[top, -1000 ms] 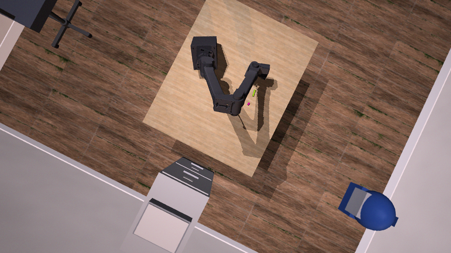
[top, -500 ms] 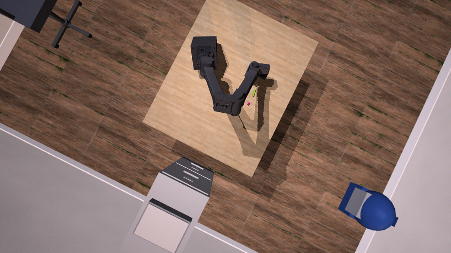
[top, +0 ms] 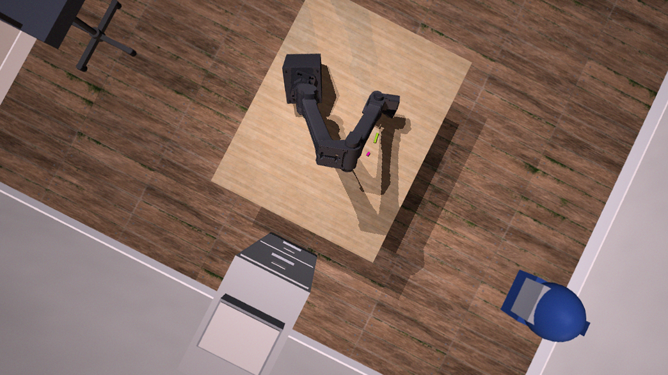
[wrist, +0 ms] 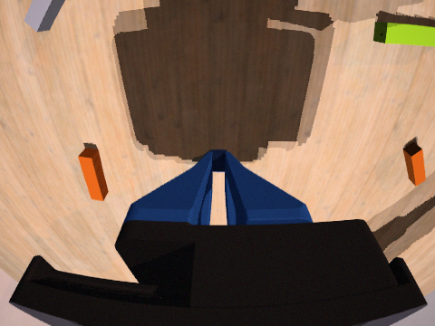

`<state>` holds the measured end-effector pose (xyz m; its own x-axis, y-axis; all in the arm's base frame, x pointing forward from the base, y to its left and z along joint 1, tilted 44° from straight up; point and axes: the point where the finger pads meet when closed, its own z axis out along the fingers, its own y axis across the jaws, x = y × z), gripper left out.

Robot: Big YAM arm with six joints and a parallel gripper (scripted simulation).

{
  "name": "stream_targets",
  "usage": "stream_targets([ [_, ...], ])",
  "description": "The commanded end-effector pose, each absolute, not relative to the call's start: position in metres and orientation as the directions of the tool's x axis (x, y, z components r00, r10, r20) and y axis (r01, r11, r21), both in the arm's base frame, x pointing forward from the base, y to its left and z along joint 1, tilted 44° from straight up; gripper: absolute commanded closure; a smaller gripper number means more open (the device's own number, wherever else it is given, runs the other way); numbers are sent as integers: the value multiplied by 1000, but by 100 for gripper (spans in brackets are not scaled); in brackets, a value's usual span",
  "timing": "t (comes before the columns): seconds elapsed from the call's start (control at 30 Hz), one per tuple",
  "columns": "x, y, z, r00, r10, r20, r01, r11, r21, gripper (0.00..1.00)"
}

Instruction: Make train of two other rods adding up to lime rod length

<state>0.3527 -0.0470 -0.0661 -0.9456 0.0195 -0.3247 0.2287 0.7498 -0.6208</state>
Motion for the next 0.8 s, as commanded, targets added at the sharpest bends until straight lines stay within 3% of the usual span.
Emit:
stream_targets([
  [0.0,353,-49,-66,-944,21,-329,232,751,-619,96],
  [0.4,355,-34,-55,-939,7,-344,230,757,-612,96],
  [0.77,350,19,3,-930,11,-368,245,764,-597,96],
])
